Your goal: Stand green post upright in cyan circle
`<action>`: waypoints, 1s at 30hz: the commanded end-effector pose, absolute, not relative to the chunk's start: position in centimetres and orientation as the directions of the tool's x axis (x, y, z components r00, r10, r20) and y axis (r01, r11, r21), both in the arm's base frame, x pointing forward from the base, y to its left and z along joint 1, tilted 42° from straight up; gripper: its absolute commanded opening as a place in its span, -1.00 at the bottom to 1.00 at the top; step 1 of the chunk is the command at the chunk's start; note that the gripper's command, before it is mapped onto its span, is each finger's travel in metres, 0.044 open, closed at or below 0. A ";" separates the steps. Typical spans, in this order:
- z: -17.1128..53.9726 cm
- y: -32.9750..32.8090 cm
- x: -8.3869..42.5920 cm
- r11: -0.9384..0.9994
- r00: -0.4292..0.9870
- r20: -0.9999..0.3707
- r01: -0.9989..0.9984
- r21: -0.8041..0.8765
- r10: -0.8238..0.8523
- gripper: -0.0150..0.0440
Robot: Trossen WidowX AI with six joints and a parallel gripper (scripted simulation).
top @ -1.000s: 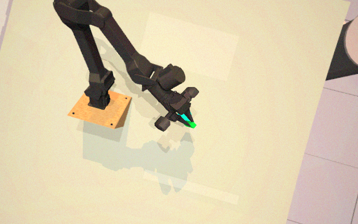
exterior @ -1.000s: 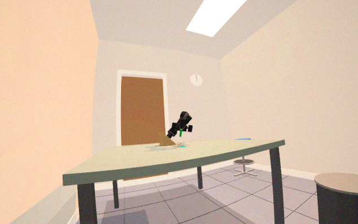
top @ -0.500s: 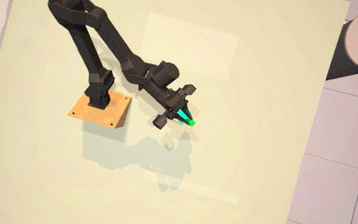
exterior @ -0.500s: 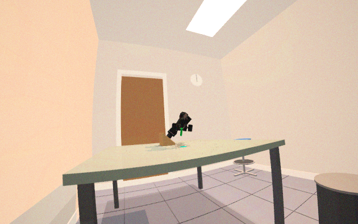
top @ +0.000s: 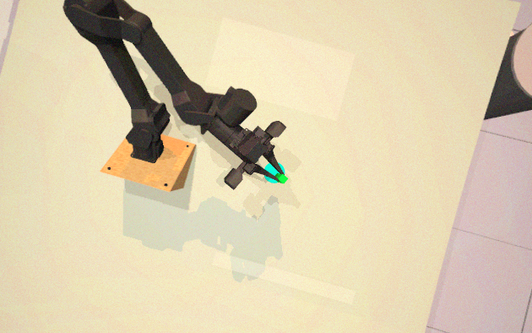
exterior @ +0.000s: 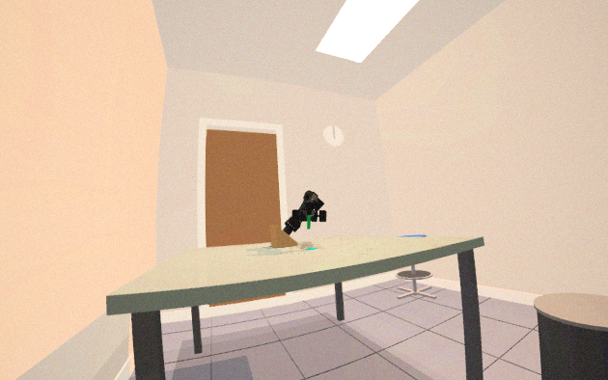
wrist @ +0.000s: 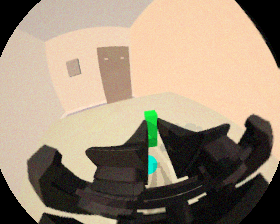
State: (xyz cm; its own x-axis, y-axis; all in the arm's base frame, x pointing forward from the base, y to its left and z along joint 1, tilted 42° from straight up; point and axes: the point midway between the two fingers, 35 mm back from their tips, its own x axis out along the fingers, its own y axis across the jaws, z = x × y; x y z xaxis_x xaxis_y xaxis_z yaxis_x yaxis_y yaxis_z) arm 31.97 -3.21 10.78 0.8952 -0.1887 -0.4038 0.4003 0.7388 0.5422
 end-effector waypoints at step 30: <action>11.5 -3.2 30.3 0.686 0.927 -0.296 0.370 0.626 -0.229 -0.42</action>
State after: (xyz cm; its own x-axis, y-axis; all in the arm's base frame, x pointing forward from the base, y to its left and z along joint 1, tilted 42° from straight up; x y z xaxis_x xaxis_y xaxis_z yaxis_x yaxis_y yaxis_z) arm 30.41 -3.11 11.58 0.9291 -0.2239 -0.2944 0.3643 0.6916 0.6237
